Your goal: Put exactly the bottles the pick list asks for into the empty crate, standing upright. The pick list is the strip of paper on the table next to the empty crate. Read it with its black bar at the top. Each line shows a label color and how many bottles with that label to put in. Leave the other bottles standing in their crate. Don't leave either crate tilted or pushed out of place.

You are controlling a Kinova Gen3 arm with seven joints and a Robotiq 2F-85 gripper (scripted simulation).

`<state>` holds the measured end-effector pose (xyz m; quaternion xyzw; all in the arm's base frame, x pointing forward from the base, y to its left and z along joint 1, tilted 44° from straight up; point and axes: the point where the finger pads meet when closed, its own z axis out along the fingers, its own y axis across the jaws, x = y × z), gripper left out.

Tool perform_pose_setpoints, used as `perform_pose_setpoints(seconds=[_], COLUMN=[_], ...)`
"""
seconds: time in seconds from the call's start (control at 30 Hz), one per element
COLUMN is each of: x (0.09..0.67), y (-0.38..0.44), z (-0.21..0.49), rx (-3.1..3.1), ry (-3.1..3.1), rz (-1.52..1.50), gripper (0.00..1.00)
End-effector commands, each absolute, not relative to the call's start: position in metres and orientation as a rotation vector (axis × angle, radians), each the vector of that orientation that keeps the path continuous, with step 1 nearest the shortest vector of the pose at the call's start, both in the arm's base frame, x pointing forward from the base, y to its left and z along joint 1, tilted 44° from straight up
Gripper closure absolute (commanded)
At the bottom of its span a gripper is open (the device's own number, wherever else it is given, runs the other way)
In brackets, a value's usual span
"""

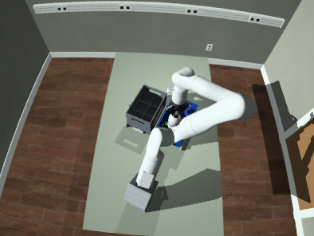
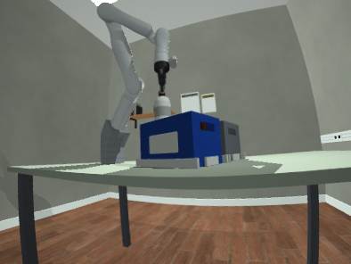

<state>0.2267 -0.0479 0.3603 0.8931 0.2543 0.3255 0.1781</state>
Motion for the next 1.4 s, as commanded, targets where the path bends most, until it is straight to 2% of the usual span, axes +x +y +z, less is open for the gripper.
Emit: perform_pose_setpoints(seconds=[0.0,1.37], x=[0.228,0.243], y=[-0.041,0.027], z=[0.361,0.360], rx=[2.526,2.526], ry=[0.718,0.719], rz=[0.922,0.923], gripper=[0.90,0.90])
